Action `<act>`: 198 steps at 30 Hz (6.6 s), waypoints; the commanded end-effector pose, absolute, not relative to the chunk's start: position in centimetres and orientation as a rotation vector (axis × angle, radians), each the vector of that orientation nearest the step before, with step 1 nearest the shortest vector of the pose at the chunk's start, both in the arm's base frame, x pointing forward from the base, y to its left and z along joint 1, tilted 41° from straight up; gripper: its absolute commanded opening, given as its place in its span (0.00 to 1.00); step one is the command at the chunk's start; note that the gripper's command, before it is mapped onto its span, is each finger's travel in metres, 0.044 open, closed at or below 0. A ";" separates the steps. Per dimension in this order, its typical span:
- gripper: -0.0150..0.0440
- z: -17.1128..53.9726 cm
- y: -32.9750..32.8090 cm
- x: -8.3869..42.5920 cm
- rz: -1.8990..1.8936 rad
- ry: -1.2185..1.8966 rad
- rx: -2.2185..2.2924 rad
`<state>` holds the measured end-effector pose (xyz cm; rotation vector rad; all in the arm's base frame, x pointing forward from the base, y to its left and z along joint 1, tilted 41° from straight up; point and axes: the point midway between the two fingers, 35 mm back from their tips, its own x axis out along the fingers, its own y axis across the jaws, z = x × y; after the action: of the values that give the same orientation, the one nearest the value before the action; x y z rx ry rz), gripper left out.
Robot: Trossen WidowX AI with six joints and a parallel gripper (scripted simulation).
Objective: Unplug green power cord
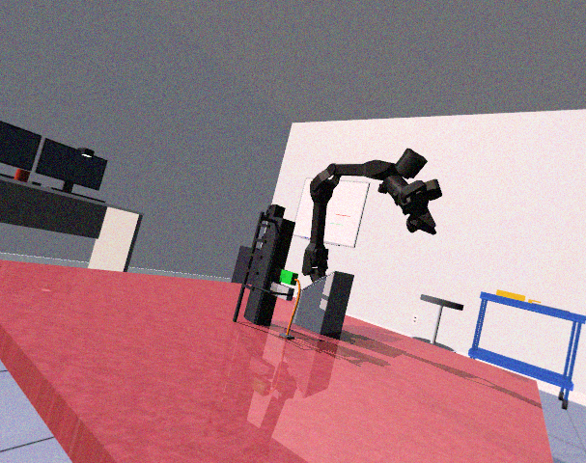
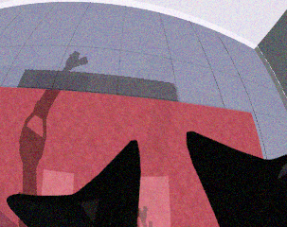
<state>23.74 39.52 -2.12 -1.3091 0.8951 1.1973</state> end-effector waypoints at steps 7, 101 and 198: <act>0.53 -2.3 23.5 29.7 0.836 1.326 -1.396; 0.25 0.7 5.3 29.5 0.526 1.816 -1.436; 0.25 2.2 3.3 28.4 0.523 1.818 -1.434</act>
<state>28.38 3.17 2.19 -1.4351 1.8169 0.5214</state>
